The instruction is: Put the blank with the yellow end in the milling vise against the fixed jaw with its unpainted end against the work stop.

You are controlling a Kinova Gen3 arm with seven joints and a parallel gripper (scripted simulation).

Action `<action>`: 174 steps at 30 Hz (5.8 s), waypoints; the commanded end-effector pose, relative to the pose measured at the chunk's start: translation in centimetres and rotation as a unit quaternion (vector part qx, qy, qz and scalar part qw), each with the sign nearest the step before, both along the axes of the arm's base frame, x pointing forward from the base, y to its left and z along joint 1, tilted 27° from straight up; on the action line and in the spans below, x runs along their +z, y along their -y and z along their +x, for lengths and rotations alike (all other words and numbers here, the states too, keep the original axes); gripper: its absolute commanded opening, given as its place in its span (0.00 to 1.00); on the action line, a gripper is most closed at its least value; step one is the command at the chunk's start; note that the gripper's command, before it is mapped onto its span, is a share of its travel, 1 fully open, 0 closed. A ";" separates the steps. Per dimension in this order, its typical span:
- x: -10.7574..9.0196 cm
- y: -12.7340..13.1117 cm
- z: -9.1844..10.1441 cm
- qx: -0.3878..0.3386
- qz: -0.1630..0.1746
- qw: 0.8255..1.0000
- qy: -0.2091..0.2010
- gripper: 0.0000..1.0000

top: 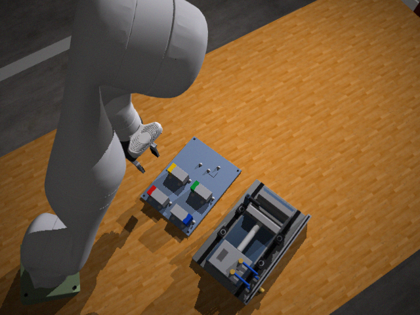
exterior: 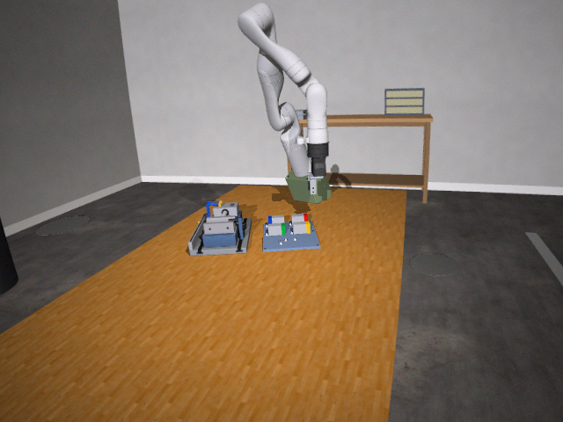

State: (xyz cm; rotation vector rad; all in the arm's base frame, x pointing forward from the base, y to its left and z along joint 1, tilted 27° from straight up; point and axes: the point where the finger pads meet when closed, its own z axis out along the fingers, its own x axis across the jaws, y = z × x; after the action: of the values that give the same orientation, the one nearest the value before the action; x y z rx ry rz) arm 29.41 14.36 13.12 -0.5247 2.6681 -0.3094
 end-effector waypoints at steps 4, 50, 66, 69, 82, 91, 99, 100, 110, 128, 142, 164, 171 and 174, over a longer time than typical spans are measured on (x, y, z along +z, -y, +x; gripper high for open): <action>0.0 0.0 0.0 0.000 0.000 1.000 0.000 1.00; 12.2 4.4 -2.3 0.001 -0.002 1.000 -0.001 1.00; 16.8 5.8 -2.9 0.001 -0.002 1.000 -0.002 1.00; 17.9 6.0 -3.0 0.001 -0.001 1.000 -0.001 1.00; 18.5 6.1 -3.0 0.001 -0.002 1.000 -0.002 1.00; 18.7 6.0 -3.0 0.001 0.000 1.000 0.000 1.00; 18.3 6.0 -3.0 0.001 0.000 1.000 0.000 1.00; 18.3 6.0 -3.0 0.001 0.000 1.000 0.000 1.00; 18.0 5.9 -2.9 0.001 0.001 1.000 0.001 1.00; 17.5 5.8 -2.9 0.028 -0.012 1.000 -0.003 1.00; 17.1 5.8 -2.9 0.094 -0.045 0.994 -0.014 1.00; 17.3 5.7 -3.0 0.003 0.000 1.000 0.000 1.00; 17.3 5.7 -3.0 0.003 0.000 1.000 0.000 1.00; 17.3 5.7 -3.0 0.003 0.000 1.000 0.000 1.00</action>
State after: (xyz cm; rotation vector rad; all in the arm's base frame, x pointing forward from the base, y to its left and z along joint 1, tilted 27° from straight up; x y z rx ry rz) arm 26.42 8.58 30.44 -0.5327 2.6667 -0.3080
